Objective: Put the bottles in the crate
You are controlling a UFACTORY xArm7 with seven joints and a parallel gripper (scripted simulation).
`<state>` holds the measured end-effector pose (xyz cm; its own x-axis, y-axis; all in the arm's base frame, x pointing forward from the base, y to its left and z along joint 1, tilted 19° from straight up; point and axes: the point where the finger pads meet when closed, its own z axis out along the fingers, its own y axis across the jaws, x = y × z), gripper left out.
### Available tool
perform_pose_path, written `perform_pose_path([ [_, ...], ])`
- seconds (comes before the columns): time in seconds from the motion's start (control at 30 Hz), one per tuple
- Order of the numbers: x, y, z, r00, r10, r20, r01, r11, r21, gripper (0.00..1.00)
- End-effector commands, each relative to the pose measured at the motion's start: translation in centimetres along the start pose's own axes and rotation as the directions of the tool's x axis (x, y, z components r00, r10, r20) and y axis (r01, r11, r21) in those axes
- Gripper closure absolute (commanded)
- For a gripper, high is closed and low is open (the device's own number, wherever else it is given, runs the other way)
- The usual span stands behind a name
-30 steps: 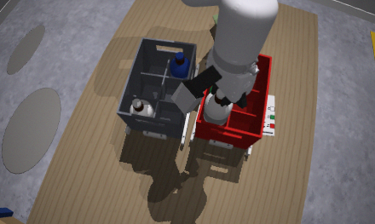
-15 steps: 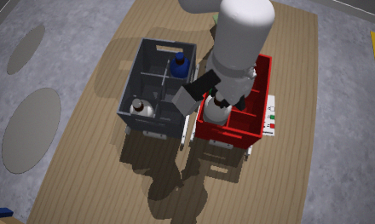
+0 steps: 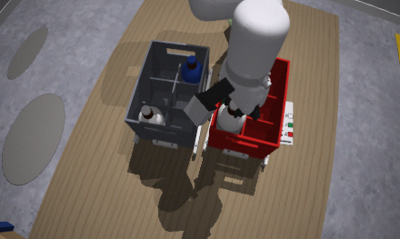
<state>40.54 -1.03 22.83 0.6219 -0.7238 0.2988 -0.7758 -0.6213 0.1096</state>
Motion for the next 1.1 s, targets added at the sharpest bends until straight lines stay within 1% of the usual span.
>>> perform_pose_path([
  [0.0, 0.1, -0.1, 0.1, 1.000, 0.000, -0.003, 0.000, 1.000, 0.004, 1.00],
  [1.07, 0.1, -0.1, 3.0, 1.000, 0.000, -0.003, 0.000, 1.000, 0.004, 1.00],
])
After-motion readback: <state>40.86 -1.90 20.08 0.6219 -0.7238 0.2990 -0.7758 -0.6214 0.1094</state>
